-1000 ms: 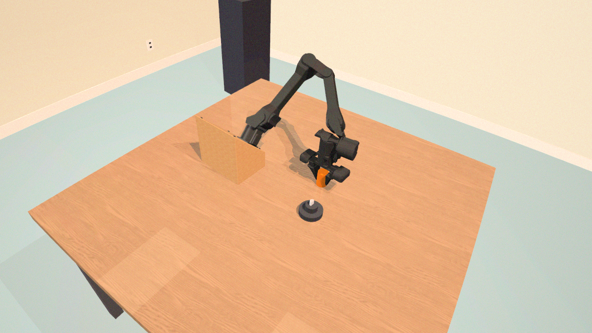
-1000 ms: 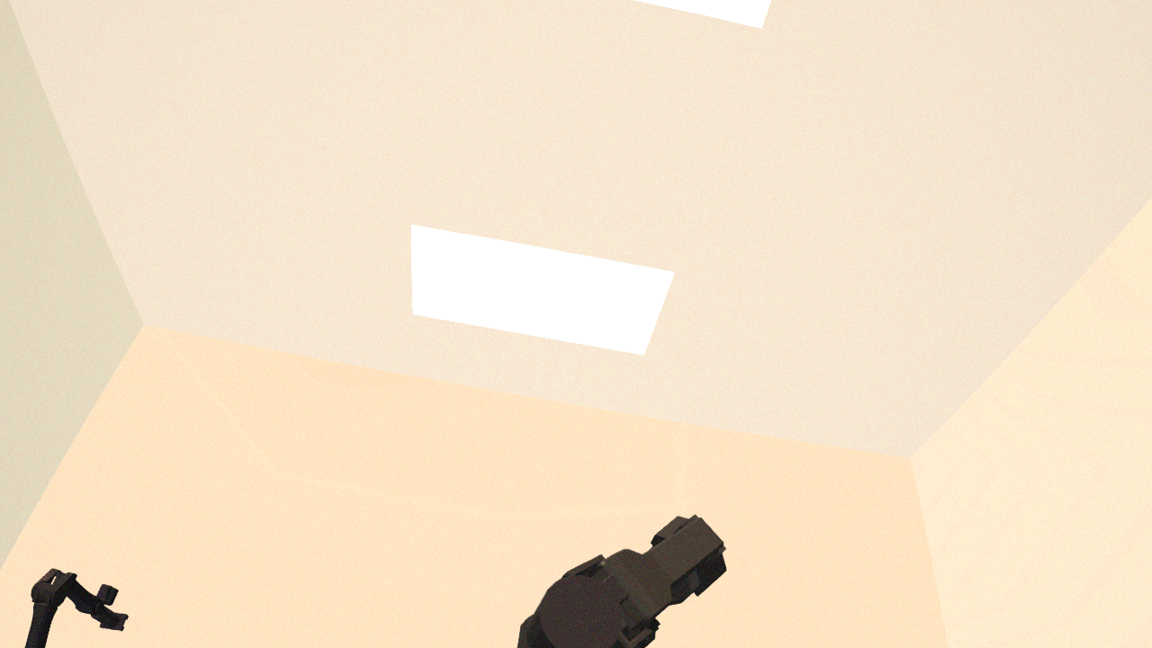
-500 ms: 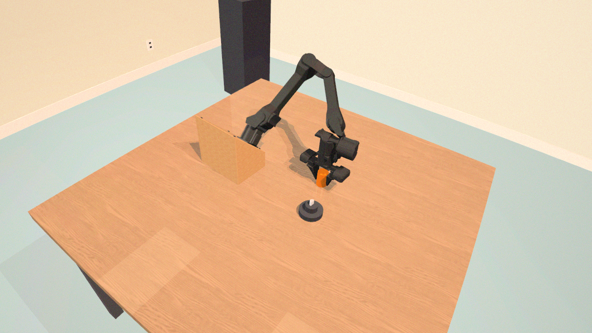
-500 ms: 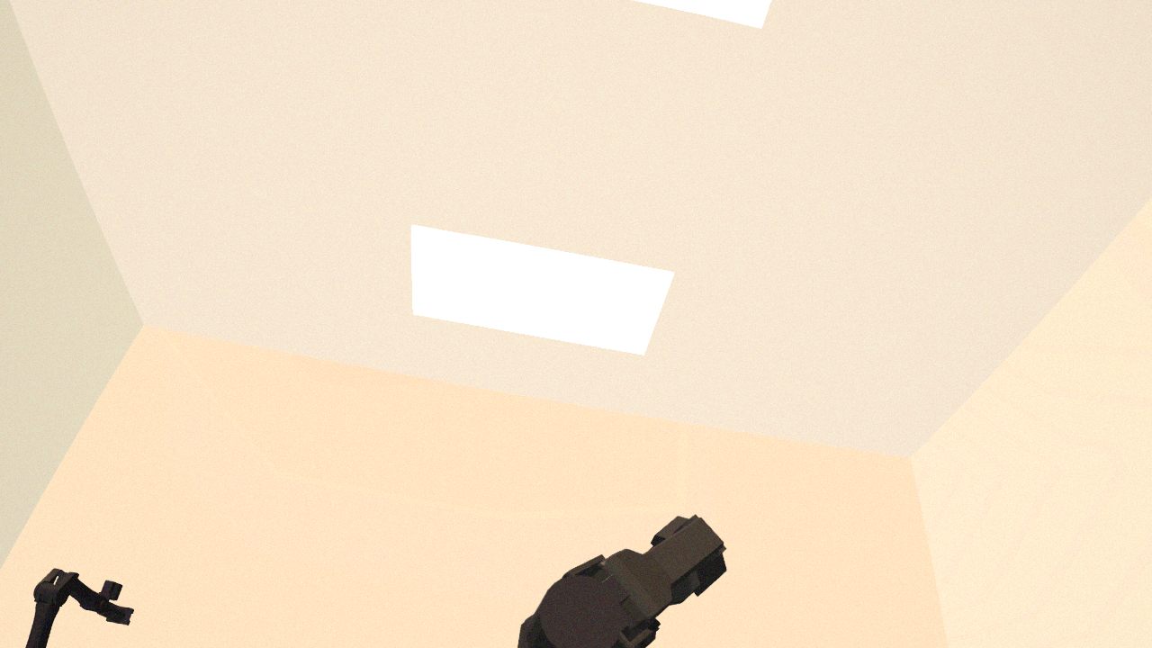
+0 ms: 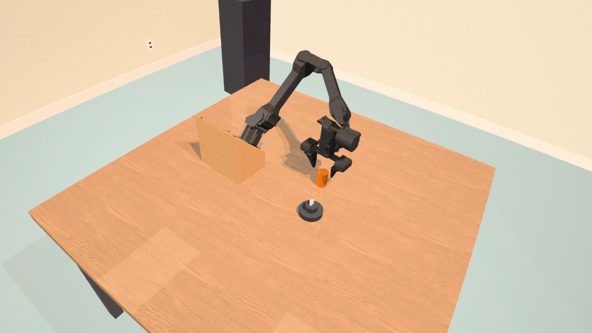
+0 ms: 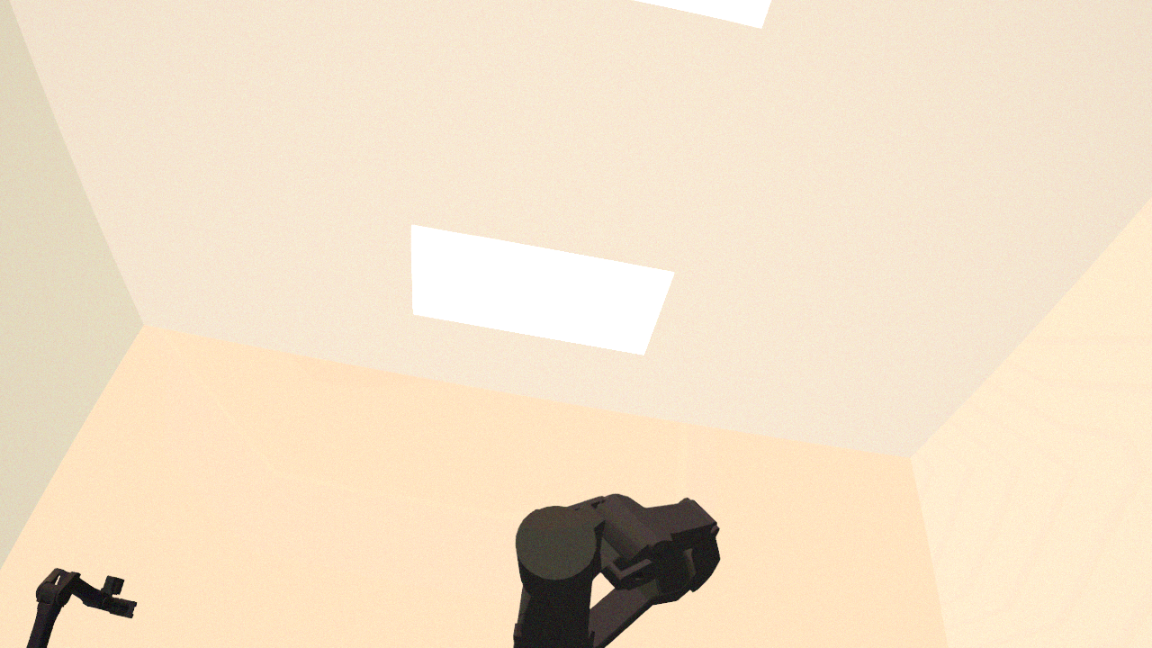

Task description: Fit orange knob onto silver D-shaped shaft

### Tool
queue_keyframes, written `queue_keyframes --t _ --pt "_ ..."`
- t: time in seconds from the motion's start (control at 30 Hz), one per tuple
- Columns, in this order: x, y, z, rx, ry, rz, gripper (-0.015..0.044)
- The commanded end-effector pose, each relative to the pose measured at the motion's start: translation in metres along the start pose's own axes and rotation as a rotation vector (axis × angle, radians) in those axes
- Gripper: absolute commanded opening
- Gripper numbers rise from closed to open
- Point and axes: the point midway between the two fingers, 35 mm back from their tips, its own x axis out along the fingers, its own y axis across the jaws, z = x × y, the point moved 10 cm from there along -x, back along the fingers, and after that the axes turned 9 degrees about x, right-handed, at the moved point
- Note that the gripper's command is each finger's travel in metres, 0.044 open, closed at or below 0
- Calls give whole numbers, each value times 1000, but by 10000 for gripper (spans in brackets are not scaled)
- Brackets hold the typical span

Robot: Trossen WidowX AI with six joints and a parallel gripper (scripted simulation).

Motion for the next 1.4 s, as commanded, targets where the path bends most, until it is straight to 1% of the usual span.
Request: queue_keyframes --t 0.0,0.17,0.27,1.37 --pt "-30 2 2 -9 -8 -16 440" --pt "-29 2 1 -9 -8 -16 440" --pt "-17 2 1 -9 -9 -16 440" --pt "34 0 1 -10 -8 -17 440"
